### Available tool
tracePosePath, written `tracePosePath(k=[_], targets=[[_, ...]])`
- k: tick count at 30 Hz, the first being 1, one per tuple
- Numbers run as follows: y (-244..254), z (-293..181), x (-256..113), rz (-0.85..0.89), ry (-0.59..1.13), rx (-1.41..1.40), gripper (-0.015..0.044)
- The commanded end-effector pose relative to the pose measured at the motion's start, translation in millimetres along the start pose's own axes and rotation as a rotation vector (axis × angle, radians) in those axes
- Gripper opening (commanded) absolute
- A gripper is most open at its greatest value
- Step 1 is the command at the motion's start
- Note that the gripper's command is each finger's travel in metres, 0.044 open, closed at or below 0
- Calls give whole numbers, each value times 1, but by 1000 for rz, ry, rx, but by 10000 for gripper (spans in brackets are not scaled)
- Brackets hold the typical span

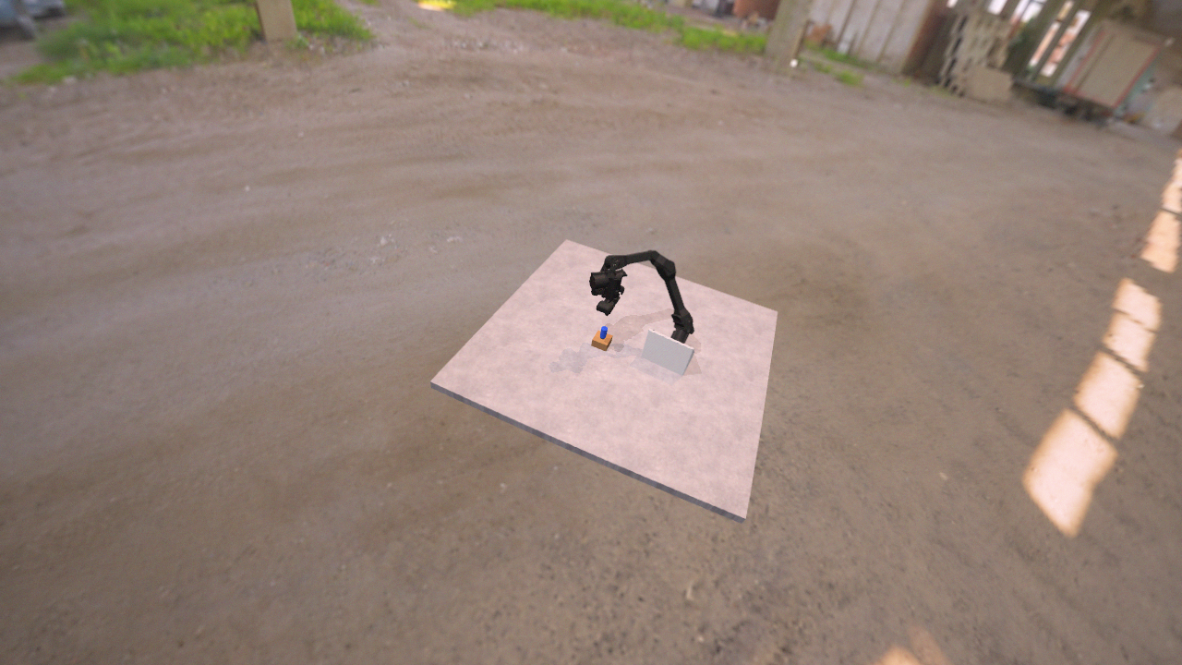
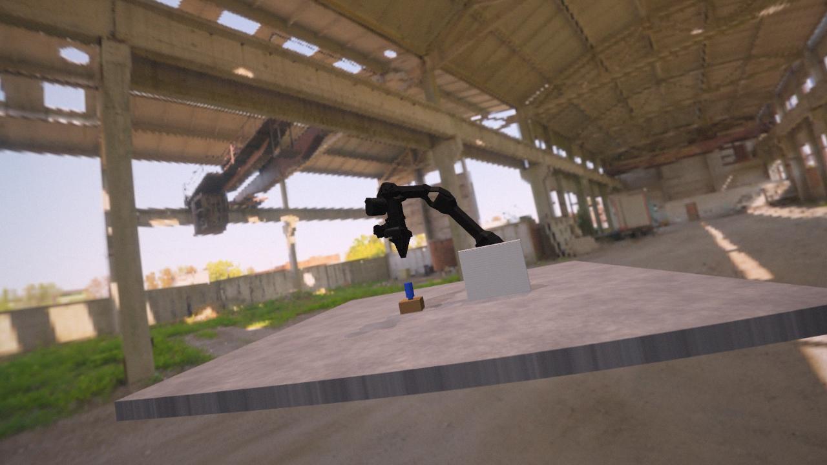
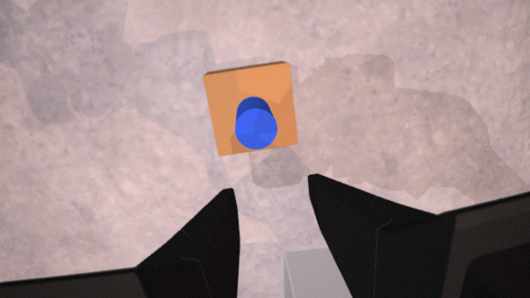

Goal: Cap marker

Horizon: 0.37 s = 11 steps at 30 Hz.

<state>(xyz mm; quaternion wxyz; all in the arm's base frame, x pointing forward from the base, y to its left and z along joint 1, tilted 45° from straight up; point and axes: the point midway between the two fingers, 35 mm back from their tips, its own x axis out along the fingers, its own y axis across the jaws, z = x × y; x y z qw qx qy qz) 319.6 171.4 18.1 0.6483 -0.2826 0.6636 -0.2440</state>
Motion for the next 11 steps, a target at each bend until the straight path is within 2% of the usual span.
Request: tracePosePath(k=[1,8,9,11], targets=[[0,-1,-1,1,3,4,236],[0,-1,-1,1,3,4,420],[0,-1,-1,1,3,4,440],[0,-1,-1,1,3,4,440]])
